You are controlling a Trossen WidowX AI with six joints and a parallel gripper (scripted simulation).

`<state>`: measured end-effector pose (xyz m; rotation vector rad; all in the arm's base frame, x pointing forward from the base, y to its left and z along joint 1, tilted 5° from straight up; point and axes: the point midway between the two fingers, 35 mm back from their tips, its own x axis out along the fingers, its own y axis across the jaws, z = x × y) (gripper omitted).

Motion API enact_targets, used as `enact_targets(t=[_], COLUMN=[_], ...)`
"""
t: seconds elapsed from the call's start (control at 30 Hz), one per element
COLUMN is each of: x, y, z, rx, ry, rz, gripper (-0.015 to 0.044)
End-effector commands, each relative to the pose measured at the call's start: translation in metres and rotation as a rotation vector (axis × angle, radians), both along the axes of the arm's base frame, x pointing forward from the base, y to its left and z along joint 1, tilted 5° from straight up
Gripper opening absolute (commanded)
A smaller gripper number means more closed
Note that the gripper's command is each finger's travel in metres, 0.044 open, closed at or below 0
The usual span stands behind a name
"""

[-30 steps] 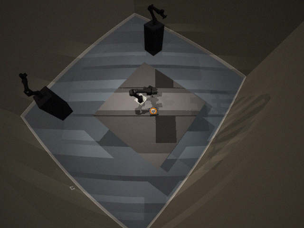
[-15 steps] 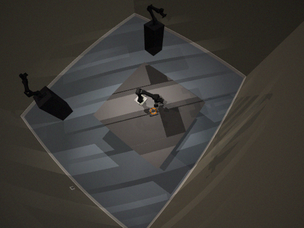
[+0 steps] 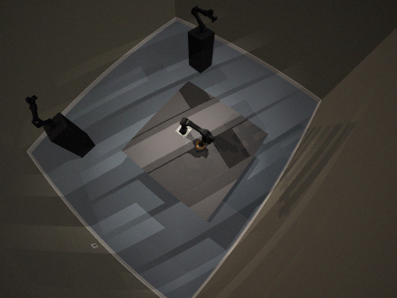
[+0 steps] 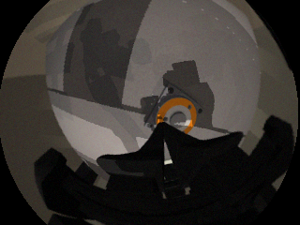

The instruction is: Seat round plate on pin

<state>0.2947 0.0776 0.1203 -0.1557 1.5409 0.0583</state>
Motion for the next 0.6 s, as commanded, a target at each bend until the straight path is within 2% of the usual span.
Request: enact_targets(t=[0.0, 0.33, 0.57], x=[0.002, 0.004, 0.002], y=[-0.003, -0.006, -0.006], z=[-0.005, -0.047, -0.049], rx=[-0.011, -0.011, -0.011], ry=[0.005, 0.005, 0.005], rz=[-0.017, -0.017, -0.017], gripper=[0.0, 0.0, 0.0])
